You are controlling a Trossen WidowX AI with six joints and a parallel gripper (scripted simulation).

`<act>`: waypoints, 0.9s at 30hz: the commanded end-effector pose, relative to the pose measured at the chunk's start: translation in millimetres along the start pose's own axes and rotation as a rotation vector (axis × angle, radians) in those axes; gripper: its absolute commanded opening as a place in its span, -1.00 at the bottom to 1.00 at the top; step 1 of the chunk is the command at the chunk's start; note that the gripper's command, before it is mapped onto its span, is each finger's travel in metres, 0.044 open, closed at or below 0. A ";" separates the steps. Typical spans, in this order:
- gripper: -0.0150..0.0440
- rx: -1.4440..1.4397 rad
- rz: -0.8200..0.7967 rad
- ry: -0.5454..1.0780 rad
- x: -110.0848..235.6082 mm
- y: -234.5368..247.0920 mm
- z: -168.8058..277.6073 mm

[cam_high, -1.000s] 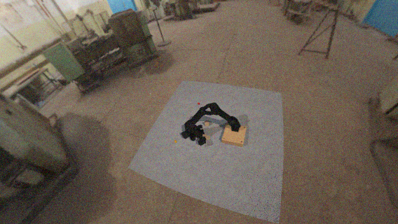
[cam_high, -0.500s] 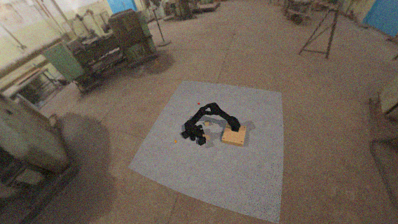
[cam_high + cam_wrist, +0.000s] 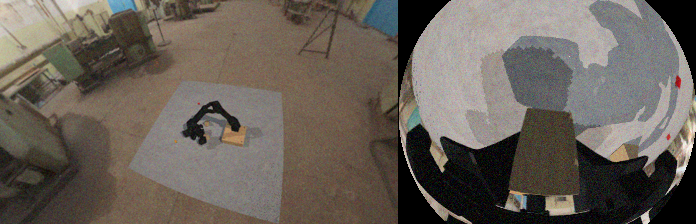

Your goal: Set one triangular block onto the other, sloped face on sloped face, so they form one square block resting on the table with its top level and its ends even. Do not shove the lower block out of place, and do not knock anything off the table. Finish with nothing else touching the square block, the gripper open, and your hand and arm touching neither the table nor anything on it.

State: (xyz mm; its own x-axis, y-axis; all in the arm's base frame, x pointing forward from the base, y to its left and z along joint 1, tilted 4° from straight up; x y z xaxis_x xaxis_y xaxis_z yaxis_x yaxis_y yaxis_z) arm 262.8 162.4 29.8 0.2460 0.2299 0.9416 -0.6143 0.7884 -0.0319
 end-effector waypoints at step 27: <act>-0.49 0.006 0.075 -0.779 -2.0 7.5 75.4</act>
State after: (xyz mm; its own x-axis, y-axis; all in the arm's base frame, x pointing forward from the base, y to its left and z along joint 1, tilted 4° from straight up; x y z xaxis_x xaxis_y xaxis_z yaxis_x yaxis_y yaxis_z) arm 208.5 129.9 51.4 -0.3180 -0.1387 0.9379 -0.6148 0.7832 -0.0926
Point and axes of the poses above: the point midway between the two fingers, 35 mm back from their tips, its own x axis back along the fingers, its own y axis across the jaws, z = x × y, the point moved 3 cm from there along x, back along the fingers, and after that the axes turned 6 degrees about x, right-handed, at the moved point
